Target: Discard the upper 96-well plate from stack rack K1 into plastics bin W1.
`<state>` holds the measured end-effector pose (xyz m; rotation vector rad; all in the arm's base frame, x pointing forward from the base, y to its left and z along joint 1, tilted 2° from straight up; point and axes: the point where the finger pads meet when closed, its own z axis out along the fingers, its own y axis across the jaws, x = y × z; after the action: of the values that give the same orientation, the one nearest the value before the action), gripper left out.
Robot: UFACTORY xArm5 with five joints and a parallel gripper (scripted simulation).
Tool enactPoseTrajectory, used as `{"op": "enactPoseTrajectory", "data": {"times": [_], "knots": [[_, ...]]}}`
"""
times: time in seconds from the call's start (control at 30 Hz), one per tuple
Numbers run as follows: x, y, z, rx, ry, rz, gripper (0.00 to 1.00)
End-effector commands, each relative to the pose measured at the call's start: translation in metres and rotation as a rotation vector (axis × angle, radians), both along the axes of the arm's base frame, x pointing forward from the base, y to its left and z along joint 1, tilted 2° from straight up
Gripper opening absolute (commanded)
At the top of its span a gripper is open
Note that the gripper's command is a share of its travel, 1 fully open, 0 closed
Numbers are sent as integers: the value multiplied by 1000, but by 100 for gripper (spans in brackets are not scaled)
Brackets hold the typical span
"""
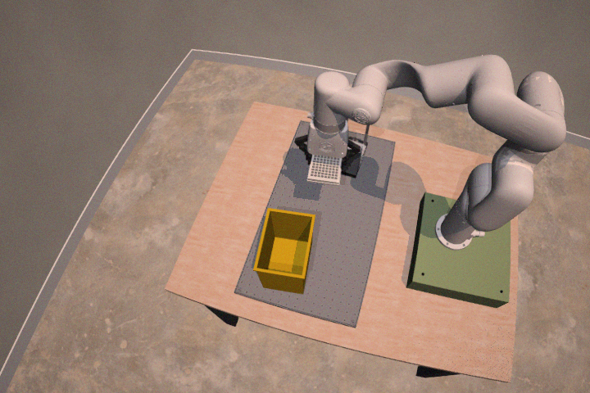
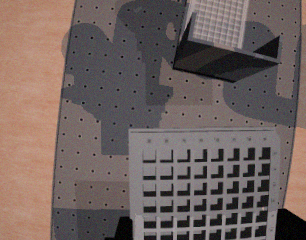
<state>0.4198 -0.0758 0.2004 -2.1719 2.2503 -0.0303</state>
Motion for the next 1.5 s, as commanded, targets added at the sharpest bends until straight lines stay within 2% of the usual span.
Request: {"op": "enactPoseTrajectory", "data": {"times": [0.0,1.47], "knots": [[6,12,1,0,-3,-1,0],[53,137,-5,7,1,-1,0]]}}
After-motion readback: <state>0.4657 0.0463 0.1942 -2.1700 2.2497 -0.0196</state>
